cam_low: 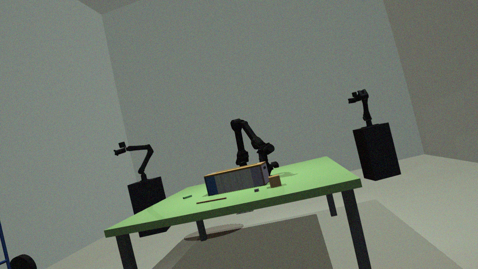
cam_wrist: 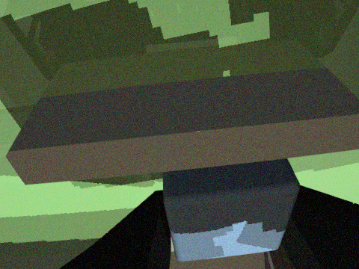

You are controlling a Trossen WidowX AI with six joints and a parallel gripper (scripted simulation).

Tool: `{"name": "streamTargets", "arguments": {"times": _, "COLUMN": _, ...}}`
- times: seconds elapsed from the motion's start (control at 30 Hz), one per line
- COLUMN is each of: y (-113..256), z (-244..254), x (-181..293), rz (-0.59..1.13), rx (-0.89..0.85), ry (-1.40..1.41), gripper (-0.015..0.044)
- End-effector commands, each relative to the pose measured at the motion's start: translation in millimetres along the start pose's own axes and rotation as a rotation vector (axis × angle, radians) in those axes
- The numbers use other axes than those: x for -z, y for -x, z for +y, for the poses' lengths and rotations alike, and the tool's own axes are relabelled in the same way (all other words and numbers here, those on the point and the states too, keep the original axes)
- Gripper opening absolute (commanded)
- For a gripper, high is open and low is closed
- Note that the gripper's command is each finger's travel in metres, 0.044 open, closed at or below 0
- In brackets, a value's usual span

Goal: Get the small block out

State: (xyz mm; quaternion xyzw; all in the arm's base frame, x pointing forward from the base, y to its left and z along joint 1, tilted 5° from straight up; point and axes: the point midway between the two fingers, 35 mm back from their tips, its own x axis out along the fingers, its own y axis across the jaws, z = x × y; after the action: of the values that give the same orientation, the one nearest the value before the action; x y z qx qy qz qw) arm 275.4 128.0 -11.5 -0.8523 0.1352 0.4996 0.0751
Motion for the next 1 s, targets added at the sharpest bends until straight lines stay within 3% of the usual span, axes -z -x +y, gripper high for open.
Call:
{"name": "streamTargets", "arguments": {"times": 0.0, "y": -0.6, "z": -0.5, "x": -0.7, "rz": -0.002, "rx": 0.004, "ry": 0.002, "gripper": 0.0075}}
{"name": "streamTargets", "arguments": {"times": 0.1, "y": -0.6, "z": -0.5, "x": -0.7, "rz": -0.002, "rx": 0.004, "ry": 0.002, "gripper": 0.0055}}
{"name": "streamTargets", "arguments": {"times": 0.17, "y": 2.5, "z": -0.9, "x": 1.1, "rz": -0.002, "rx": 0.004, "ry": 0.002, "gripper": 0.0002}}
{"name": "streamTargets", "arguments": {"times": 0.5, "y": 53.1, "z": -0.7, "x": 24.3, "rz": 0.000, "rx": 0.001, "ry": 0.000, "gripper": 0.0000}}
{"name": "streamTargets", "arguments": {"times": 0.97, "y": 84.1, "z": 10.2, "x": 38.2, "rz": -0.013, "rx": 0.084, "ry": 0.162, "gripper": 0.0000}}
